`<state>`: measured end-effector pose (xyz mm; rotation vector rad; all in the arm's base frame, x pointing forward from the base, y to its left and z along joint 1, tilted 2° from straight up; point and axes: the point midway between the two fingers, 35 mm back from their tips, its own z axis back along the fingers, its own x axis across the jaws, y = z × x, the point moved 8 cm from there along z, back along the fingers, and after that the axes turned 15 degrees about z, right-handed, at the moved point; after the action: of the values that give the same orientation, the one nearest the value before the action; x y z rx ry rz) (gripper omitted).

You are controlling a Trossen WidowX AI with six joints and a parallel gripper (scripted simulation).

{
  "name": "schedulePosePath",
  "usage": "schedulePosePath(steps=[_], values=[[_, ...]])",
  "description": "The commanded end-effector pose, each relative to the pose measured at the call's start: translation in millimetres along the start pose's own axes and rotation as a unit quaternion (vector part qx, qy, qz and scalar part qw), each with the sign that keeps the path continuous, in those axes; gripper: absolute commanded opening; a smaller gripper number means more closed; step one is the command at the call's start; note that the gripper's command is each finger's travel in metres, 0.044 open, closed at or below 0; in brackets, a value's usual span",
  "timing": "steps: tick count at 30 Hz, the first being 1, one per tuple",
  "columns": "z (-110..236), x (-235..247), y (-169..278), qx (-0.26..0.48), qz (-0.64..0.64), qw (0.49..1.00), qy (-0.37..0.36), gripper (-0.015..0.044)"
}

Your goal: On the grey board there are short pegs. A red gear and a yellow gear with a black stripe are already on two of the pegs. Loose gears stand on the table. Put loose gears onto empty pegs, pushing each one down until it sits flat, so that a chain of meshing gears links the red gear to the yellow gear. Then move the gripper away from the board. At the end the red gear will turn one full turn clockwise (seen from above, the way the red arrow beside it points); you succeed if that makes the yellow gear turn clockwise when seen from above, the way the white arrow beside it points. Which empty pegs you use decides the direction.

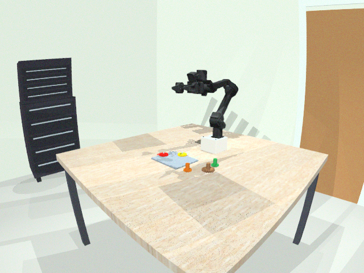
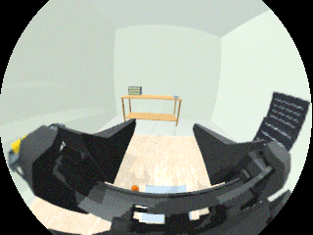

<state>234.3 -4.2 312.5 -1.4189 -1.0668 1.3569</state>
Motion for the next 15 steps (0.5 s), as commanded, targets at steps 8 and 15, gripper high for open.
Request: schedulePosePath(steps=[8, 15], values=[[-51.9, 56.0, 39.6, 0.190, 0.078, 0.969, -0.139, 0.0440], [-76.1, 129.4, 92.6, 0.364, 0.184, 0.864, -0.296, 0.0440]])
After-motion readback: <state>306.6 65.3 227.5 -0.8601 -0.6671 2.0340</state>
